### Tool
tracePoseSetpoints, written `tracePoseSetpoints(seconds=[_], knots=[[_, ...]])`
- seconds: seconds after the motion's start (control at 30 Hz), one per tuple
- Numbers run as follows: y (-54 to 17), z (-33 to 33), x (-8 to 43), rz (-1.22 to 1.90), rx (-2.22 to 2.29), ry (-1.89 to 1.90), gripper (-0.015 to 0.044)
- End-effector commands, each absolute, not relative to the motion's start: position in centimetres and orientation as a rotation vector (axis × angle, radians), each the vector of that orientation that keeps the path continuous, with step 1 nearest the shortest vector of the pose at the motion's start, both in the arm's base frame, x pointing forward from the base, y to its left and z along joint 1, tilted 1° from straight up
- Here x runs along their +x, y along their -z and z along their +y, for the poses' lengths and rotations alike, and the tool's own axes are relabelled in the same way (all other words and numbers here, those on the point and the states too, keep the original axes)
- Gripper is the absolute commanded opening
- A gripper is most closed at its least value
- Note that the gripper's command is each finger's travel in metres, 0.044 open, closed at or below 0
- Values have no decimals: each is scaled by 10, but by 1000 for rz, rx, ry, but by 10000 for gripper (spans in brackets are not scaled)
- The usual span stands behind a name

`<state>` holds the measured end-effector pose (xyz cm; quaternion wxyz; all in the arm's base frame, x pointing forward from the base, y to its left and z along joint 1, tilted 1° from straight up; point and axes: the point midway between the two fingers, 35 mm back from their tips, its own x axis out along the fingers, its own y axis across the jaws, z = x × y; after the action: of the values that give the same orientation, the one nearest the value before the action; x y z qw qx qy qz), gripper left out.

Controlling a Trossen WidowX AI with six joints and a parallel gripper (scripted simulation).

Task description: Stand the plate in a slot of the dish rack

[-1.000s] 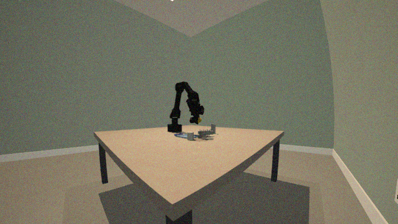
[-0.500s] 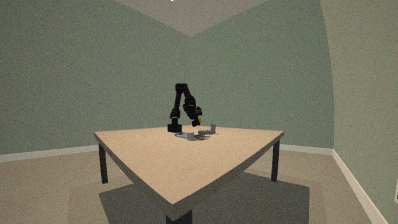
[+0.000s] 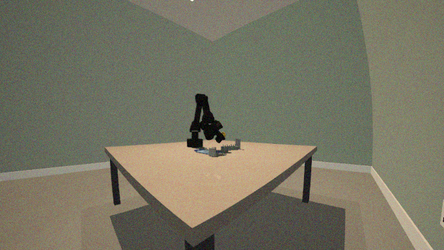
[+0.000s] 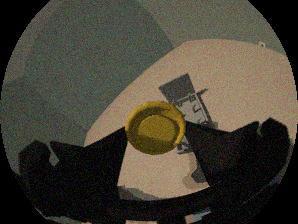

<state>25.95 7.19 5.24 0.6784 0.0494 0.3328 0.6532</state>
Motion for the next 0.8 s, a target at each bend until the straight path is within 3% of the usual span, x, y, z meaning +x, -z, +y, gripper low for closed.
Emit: tracePoseSetpoints(seconds=[0.0,0.77], knots=[[-50,70,261,615,104,-1467,0],[-42,48,273,47,-63,-1266,0]])
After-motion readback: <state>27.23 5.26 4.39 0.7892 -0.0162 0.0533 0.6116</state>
